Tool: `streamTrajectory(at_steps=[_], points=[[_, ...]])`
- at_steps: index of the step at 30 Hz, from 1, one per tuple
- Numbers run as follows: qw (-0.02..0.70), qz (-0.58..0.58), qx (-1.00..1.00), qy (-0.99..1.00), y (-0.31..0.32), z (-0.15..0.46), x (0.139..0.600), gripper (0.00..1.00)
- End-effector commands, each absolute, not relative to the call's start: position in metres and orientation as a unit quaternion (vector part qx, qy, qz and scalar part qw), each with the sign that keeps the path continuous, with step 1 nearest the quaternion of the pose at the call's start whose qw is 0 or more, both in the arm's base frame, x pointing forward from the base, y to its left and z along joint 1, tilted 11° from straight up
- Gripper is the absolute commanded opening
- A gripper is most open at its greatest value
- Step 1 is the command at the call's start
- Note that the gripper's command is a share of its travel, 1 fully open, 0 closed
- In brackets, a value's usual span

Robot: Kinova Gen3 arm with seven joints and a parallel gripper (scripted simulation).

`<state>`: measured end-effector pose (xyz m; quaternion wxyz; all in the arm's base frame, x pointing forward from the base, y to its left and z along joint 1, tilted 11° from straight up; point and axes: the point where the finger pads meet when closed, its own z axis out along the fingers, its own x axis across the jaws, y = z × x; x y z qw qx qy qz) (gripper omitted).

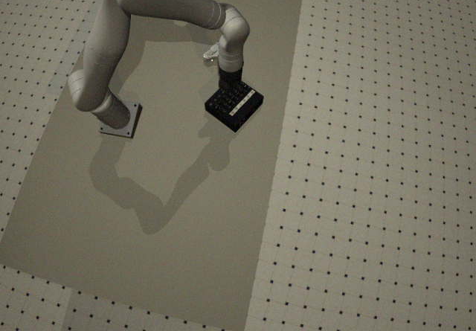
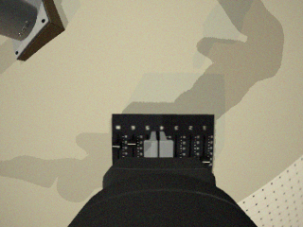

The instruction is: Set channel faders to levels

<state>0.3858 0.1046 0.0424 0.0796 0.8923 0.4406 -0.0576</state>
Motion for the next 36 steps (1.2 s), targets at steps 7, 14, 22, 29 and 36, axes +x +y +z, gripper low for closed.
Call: streamTrajectory(at_steps=[7,14,22,29,36], points=[[0.079,-0.054,0.894,0.438,0.0847,0.0540,0.3546,0.00],[0.079,-0.054,0.894,0.438,0.0847,0.0540,0.3546,0.00],[0.079,-0.054,0.894,0.438,0.0847,0.0540,0.3546,0.00],[0.079,-0.054,0.894,0.438,0.0847,0.0540,0.3546,0.00],[0.079,-0.054,0.894,0.438,0.0847,0.0540,0.3546,0.00]])
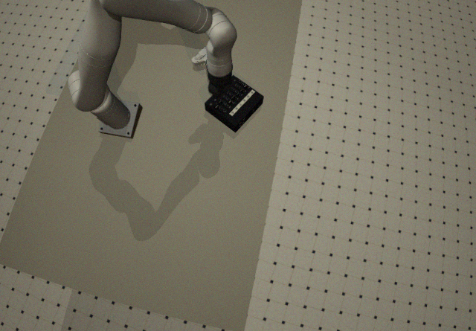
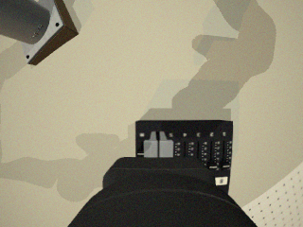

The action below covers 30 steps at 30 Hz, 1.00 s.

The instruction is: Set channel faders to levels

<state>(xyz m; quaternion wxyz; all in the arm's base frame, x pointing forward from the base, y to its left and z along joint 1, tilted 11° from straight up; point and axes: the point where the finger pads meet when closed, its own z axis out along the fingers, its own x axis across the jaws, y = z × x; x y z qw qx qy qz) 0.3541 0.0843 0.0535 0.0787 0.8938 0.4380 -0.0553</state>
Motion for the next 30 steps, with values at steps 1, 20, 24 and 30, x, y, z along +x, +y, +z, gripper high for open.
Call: streamTrajectory(at_steps=[1,20,24,30], points=[[0.079,-0.054,0.894,0.438,0.0847,0.0540,0.3546,0.00],[0.079,-0.054,0.894,0.438,0.0840,0.0513,0.3545,0.00],[0.079,-0.054,0.894,0.438,0.0835,0.0493,0.3544,0.00],[0.079,-0.054,0.894,0.438,0.0829,0.0467,0.3543,0.00]])
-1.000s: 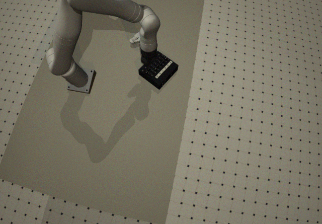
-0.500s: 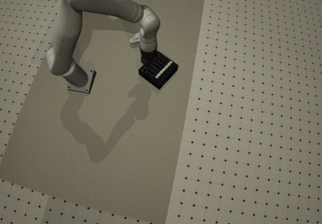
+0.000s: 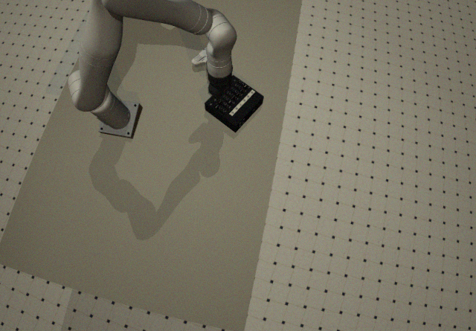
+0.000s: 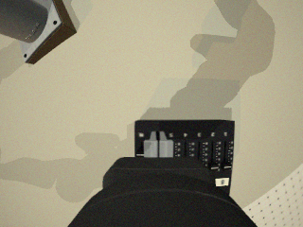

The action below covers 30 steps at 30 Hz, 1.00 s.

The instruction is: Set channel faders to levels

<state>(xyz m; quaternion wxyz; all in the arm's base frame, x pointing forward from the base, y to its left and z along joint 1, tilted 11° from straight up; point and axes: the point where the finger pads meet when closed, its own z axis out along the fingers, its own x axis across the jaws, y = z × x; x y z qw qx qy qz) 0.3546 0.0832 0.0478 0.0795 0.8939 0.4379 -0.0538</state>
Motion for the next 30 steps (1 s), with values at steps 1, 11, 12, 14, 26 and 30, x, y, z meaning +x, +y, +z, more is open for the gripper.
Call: streamTrajectory(at_steps=[1,11,12,14,26,30], points=[[0.079,-0.054,0.894,0.438,0.083,0.046,0.354,0.00],[0.079,-0.054,0.894,0.438,0.081,0.039,0.354,0.00],[0.079,-0.054,0.894,0.438,0.081,0.038,0.354,0.00],[0.079,-0.054,0.894,0.438,0.081,0.038,0.354,0.00],[0.079,-0.054,0.894,0.438,0.079,0.032,0.354,0.00],[0.079,-0.054,0.894,0.438,0.079,0.031,0.354,0.00]])
